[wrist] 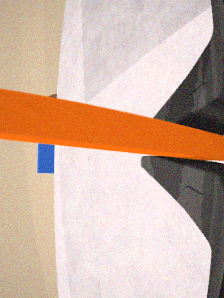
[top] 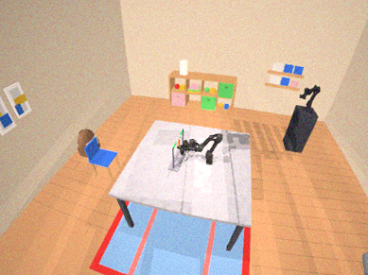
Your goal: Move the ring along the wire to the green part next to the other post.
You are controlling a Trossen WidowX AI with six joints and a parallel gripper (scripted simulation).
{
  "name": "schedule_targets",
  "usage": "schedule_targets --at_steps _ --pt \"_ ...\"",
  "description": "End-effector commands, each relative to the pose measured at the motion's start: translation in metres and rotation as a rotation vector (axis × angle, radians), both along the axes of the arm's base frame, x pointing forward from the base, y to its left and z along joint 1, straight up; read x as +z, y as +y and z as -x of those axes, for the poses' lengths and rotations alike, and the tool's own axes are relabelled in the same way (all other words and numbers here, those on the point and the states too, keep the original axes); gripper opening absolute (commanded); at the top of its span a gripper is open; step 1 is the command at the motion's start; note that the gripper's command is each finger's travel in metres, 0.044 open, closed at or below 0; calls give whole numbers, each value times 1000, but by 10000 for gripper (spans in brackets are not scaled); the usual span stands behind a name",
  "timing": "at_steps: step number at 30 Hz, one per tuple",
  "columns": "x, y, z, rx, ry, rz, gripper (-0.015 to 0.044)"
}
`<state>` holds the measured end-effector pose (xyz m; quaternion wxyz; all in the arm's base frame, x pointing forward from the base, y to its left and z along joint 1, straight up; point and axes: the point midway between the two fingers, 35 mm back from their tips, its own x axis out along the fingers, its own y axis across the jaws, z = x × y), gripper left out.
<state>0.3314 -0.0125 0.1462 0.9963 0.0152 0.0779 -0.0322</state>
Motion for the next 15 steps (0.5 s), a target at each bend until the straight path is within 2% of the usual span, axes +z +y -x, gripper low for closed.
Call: schedule_targets --at_steps 1,15 --pt "0 6 0 -9 2 -13 -150" --pt "1 20 -2 -5 3 -15 -150"
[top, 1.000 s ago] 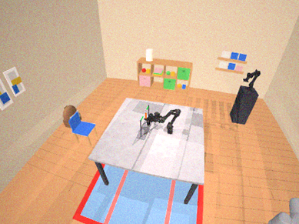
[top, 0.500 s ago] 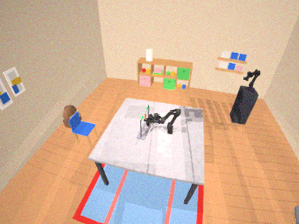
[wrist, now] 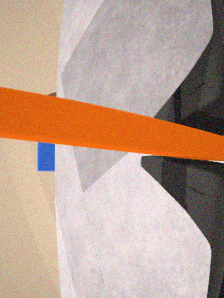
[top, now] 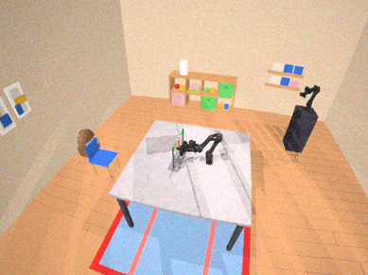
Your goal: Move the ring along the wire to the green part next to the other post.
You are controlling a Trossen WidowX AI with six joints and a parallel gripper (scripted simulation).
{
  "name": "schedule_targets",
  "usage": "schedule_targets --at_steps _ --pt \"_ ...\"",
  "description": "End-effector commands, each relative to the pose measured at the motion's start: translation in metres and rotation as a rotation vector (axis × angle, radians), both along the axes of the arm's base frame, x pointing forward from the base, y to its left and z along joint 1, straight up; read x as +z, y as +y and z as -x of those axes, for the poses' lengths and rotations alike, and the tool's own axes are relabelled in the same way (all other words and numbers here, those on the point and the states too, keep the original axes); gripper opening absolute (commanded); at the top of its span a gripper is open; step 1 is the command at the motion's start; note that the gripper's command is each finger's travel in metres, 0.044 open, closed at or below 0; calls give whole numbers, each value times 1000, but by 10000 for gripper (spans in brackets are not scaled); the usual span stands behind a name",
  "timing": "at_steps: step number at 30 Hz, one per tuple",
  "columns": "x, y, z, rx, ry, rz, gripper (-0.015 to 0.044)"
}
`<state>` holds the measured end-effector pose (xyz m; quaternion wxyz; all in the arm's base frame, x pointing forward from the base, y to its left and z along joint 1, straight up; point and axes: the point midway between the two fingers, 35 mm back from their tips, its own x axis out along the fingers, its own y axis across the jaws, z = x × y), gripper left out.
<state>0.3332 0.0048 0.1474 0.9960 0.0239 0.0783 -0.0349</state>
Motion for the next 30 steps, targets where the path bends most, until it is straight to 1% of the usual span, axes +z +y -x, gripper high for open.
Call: schedule_targets --at_steps 1,30 --pt "0 3 -1 4 3 5 -150" --pt "0 22 -1 80 10 90 -150"
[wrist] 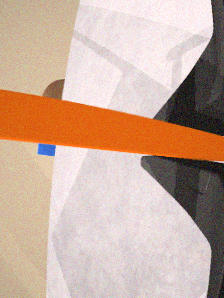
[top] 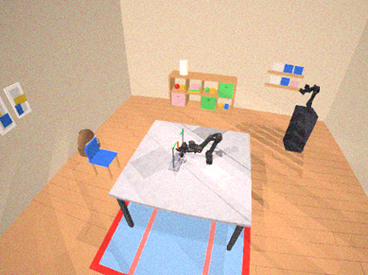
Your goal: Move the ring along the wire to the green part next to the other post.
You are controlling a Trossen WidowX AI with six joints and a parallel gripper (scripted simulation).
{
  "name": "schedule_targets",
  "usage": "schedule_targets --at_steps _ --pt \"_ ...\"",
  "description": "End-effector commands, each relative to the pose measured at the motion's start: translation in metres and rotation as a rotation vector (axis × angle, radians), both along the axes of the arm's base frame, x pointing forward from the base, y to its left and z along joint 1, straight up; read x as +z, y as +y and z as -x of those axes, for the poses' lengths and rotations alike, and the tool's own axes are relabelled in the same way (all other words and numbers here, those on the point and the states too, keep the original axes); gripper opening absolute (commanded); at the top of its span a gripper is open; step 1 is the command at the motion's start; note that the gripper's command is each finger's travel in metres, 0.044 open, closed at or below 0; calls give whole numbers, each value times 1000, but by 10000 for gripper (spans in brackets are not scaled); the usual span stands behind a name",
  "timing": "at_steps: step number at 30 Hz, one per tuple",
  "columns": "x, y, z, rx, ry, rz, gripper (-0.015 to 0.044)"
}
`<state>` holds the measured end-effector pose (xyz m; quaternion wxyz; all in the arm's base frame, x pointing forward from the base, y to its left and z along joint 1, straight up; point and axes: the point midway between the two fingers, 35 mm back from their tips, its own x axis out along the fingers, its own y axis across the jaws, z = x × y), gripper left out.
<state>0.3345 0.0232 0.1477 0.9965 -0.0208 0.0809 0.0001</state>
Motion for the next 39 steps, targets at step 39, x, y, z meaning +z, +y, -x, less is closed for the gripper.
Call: schedule_targets --at_steps 39 --pt "-1 47 -2 -5 6 -50 -150"
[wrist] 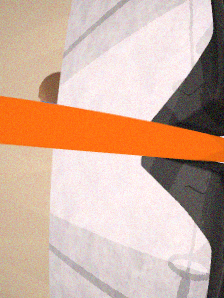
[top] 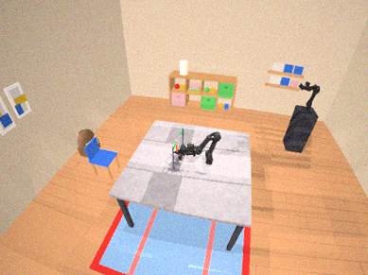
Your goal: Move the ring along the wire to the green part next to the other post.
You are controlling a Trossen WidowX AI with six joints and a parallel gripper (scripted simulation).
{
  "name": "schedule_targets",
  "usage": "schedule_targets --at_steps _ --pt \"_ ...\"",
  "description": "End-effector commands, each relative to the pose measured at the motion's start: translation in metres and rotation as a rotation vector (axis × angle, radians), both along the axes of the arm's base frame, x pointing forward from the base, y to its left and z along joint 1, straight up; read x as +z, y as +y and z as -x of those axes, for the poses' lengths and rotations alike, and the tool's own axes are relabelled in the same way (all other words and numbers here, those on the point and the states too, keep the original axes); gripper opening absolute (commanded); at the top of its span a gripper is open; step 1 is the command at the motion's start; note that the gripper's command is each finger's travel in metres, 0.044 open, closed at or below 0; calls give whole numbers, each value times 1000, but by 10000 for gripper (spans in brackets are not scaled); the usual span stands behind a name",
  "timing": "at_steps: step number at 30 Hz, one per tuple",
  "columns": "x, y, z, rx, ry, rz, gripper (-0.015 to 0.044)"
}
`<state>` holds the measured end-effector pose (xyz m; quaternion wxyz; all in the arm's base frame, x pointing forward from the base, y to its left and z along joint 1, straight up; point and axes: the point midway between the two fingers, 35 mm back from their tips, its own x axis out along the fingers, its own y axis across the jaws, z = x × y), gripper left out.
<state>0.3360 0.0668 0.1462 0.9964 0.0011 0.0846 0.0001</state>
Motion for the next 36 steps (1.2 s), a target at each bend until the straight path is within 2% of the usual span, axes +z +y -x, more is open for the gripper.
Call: schedule_targets --at_steps 1,36 --pt "0 5 -1 -1 -1 -7 -150" --pt "-4 34 -3 24 3 -15 -150"
